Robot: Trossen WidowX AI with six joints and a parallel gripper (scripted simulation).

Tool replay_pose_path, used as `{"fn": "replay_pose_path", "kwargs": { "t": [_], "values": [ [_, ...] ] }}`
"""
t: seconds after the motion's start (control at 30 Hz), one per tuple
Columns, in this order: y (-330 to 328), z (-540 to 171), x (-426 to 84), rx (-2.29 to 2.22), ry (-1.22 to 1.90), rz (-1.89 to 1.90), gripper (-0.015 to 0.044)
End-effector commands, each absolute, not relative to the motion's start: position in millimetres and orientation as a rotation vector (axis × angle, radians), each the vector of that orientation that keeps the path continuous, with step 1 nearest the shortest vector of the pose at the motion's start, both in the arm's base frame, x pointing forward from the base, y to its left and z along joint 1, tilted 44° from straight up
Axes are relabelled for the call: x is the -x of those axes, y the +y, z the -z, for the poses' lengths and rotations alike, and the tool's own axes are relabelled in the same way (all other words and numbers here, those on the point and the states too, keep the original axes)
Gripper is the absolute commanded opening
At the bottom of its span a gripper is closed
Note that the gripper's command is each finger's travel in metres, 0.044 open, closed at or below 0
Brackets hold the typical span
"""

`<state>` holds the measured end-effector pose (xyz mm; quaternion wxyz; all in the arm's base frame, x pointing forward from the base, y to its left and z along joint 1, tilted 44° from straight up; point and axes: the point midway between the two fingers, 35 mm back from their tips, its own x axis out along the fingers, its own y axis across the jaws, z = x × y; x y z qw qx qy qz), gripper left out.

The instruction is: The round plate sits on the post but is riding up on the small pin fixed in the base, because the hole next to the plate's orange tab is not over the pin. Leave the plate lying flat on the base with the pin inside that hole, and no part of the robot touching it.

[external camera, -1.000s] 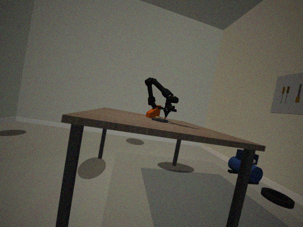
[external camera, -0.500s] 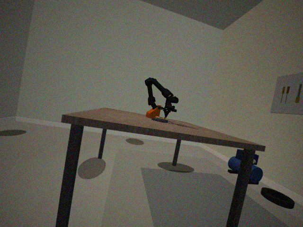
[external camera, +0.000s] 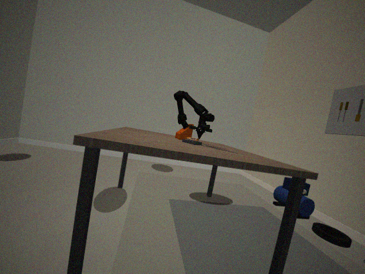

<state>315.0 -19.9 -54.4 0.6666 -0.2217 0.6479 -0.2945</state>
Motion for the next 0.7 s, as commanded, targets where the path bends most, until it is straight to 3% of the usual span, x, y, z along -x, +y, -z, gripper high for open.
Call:
{"fn": "replay_pose_path", "kwargs": {
  "t": [0.0, 0.67],
  "values": [
    [-26.0, 52.7, -320.5, 0.505, 1.446, 0.686, 0.0],
    [-5.1, 28.1, -326.1, 0.503, 1.446, 0.684, 0.0]
  ]
}}
